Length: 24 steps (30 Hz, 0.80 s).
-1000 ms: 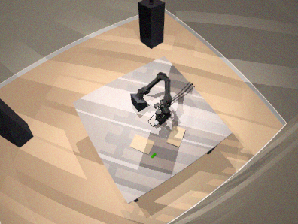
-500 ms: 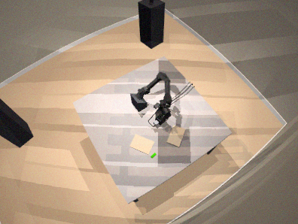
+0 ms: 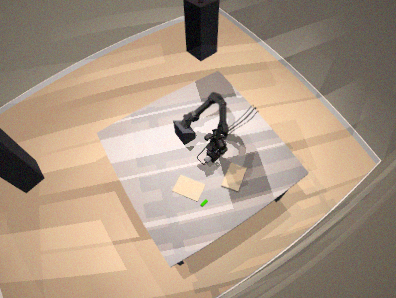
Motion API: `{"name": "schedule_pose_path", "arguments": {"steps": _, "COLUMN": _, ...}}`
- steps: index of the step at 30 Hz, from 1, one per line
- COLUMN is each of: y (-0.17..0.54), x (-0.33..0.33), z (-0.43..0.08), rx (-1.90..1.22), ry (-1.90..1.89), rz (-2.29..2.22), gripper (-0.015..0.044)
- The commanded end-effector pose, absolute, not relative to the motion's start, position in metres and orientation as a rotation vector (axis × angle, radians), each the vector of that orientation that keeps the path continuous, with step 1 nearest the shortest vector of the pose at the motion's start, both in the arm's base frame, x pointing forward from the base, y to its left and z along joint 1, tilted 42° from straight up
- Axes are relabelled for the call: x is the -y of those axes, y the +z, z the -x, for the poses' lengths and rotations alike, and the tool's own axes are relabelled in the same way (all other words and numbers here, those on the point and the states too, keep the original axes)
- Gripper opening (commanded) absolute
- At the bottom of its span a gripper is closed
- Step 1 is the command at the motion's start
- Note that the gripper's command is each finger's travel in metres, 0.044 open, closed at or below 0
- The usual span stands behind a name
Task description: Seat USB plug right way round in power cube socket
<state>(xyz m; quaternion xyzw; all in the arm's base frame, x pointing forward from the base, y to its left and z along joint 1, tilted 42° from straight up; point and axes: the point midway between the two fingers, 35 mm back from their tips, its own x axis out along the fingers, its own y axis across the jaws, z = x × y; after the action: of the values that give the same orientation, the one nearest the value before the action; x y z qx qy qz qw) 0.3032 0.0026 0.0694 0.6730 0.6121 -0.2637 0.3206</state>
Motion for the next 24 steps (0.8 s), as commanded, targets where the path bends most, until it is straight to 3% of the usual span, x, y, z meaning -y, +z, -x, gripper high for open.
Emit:
{"name": "schedule_pose_path", "arguments": {"steps": 1, "y": 0.0689, "x": -0.0033, "z": -0.3033, "rx": -1.609, "ry": -0.693, "rz": -1.774, "gripper": 0.0000}}
{"name": "schedule_pose_path", "arguments": {"steps": 24, "y": 0.0669, "x": -0.0051, "z": -0.3036, "rx": -1.609, "ry": -0.693, "rz": -1.774, "gripper": 0.0000}}
